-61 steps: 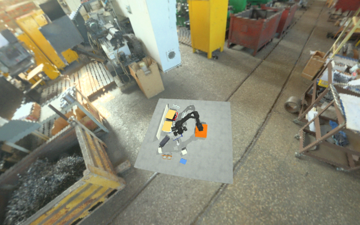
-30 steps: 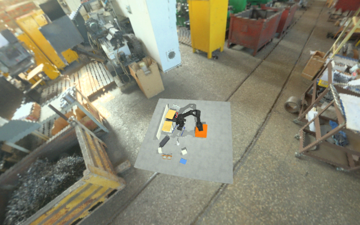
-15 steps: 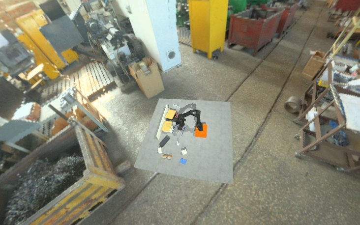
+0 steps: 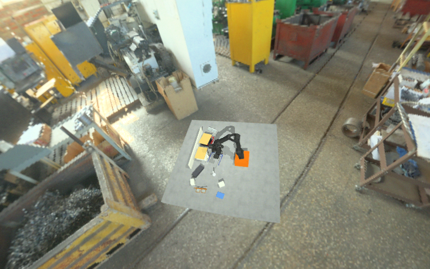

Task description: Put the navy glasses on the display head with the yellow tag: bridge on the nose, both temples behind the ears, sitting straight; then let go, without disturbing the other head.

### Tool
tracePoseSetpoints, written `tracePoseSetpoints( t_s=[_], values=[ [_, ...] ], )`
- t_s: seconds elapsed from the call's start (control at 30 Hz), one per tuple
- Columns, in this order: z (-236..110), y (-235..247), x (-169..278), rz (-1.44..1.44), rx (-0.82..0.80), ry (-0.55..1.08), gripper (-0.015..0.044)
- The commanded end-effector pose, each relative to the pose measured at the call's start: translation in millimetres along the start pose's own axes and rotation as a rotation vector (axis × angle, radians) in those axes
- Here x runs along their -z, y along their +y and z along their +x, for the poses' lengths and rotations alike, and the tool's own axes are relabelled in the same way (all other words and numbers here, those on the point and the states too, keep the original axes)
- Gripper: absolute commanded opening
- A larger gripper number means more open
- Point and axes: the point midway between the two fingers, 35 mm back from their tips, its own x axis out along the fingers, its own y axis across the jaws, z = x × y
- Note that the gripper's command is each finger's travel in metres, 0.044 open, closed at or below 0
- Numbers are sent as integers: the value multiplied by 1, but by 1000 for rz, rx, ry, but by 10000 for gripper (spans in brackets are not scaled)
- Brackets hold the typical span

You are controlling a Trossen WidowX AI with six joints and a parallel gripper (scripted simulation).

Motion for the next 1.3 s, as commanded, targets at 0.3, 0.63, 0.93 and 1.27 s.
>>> tracePoseSetpoints(
  t_s=[0.3,0.63,0.93,1.27],
  values=[
    [16,1,1,-5,-3,12,0],
    [26,1,1,-6,-3,12,0],
    [36,1,1,-6,-3,12,0],
    [46,0,2,-6,-3,13,0]
  ],
)
